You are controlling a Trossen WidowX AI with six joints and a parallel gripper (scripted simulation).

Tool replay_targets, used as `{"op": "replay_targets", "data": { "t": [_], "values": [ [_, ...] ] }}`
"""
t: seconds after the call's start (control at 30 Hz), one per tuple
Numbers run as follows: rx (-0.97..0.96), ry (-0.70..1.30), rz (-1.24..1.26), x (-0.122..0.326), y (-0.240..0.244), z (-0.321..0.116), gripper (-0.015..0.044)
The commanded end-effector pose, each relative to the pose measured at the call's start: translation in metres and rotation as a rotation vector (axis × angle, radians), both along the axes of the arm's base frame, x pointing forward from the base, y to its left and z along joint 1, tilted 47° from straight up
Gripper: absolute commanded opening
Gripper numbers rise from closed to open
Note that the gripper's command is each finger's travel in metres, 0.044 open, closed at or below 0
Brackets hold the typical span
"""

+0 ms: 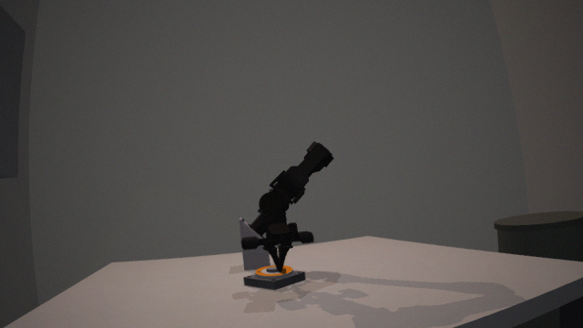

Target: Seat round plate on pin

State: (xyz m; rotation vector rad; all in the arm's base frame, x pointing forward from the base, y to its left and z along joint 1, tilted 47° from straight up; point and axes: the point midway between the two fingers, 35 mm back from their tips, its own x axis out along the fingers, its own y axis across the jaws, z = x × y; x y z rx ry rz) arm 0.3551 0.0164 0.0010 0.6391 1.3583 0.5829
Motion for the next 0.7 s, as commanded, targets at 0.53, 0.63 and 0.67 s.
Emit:
{"op": "replay_targets", "data": {
  "t": [0.53, 0.63, 0.67],
  "values": [
    [0.008, -0.003, 0.003, -0.013, 0.019, 0.018, 0.0],
    [0.008, -0.003, 0.003, -0.015, 0.021, 0.02, 0.0],
    [0.008, -0.003, 0.003, -0.016, 0.022, 0.021, 0.0]
  ]
}}
